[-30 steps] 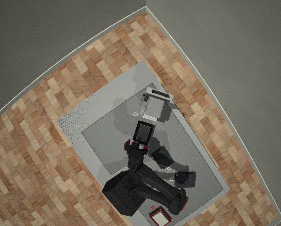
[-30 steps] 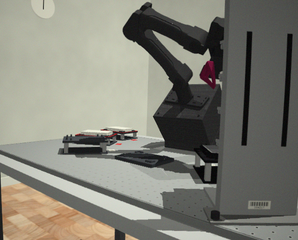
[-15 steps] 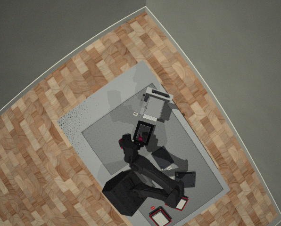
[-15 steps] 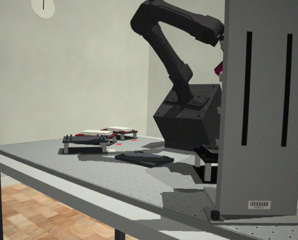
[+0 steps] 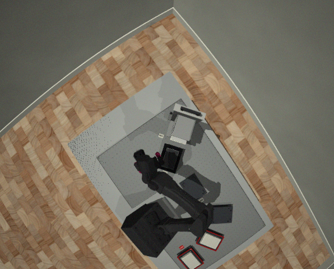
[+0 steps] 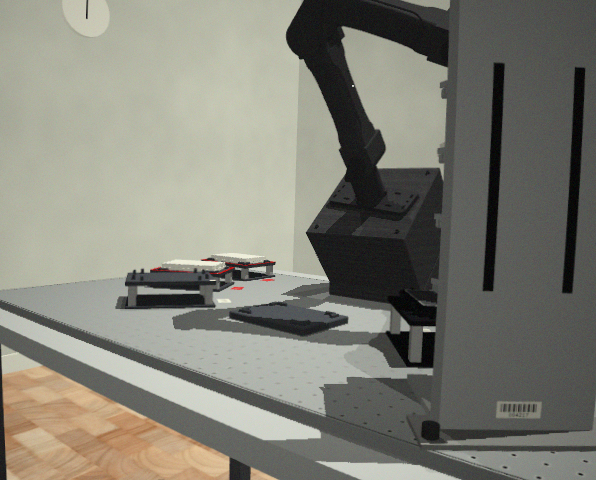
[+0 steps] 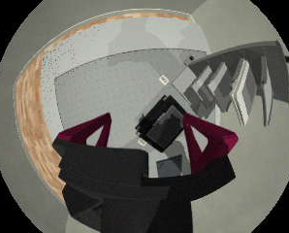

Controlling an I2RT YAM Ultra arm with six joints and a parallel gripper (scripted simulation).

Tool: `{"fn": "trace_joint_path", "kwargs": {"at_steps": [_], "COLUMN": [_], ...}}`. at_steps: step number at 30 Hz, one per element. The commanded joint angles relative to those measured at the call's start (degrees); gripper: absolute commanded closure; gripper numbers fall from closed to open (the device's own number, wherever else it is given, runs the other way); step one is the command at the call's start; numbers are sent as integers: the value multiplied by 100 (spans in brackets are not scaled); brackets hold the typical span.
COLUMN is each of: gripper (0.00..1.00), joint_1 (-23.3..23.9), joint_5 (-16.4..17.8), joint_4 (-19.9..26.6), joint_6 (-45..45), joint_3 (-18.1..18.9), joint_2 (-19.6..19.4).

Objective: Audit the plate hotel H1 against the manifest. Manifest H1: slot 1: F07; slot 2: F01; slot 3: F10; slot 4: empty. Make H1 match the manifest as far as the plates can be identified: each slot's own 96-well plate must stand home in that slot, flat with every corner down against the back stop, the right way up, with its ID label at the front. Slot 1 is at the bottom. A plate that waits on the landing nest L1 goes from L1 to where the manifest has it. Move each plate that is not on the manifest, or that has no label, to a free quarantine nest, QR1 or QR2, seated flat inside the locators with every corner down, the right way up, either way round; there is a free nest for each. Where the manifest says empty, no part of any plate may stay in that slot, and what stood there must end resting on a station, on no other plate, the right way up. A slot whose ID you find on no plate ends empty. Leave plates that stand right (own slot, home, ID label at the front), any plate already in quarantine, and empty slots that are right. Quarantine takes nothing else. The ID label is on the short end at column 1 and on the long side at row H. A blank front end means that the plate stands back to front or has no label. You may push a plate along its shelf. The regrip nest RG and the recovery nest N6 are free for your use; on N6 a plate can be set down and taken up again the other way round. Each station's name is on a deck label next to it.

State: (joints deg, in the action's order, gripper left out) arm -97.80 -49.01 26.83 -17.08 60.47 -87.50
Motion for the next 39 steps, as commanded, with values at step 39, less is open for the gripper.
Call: {"fn": "trace_joint_path", "kwargs": {"at_steps": [39], "gripper": [0], "joint_1": [-61], "joint_5": [795], "joint_4": [5187], "joint_6": [-2029], "joint_3": [5195], "joint_2": [-3362]}}
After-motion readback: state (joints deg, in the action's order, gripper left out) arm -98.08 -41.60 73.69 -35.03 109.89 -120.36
